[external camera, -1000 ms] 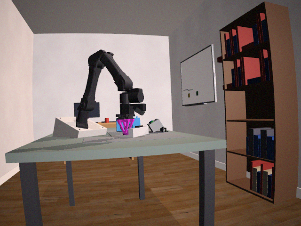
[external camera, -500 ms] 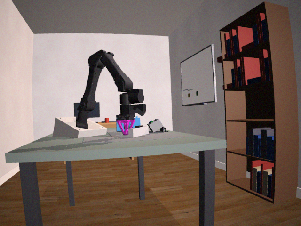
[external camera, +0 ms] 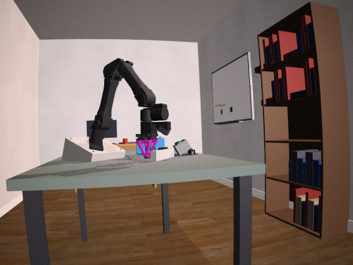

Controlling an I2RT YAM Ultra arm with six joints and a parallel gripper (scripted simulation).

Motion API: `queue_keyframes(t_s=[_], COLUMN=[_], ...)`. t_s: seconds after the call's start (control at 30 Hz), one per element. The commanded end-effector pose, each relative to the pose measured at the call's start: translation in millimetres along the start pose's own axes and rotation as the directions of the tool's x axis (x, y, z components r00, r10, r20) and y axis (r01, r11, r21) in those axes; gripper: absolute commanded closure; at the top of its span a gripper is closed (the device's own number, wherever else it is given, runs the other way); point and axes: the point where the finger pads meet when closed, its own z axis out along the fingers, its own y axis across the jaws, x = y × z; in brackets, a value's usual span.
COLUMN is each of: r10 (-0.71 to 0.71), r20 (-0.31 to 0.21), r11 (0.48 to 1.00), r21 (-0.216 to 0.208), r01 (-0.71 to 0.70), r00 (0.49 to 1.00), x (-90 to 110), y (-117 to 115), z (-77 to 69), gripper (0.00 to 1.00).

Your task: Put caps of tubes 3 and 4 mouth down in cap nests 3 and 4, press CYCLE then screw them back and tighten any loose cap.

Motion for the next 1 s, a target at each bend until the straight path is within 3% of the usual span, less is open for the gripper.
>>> queue_keyframes(t_s=[0.0, 0.3, 0.37, 0.8, 0.97], r10=[-0.001, -0.001, -0.001, -0.001, -0.001], r20=[0.028, 0.029, 0.029, 0.029, 0.029], r11=[1.0, 1.0, 1.0, 1.0, 1.0], r21=[0.005, 0.005, 0.005, 0.005, 0.005], r01=[0.001, 0.001, 0.001, 0.001, 0.001], r00=[1.0, 1.0, 1.0, 1.0, 1.0], x=[-6, -5, -5, -3, -3], y=[-1, -1, -1, -1, -1], z=[-24.2, -69.3, -69.3, -134.3, -137.3], gripper=[0.53, 0.53, 0.53, 0.53, 0.53])
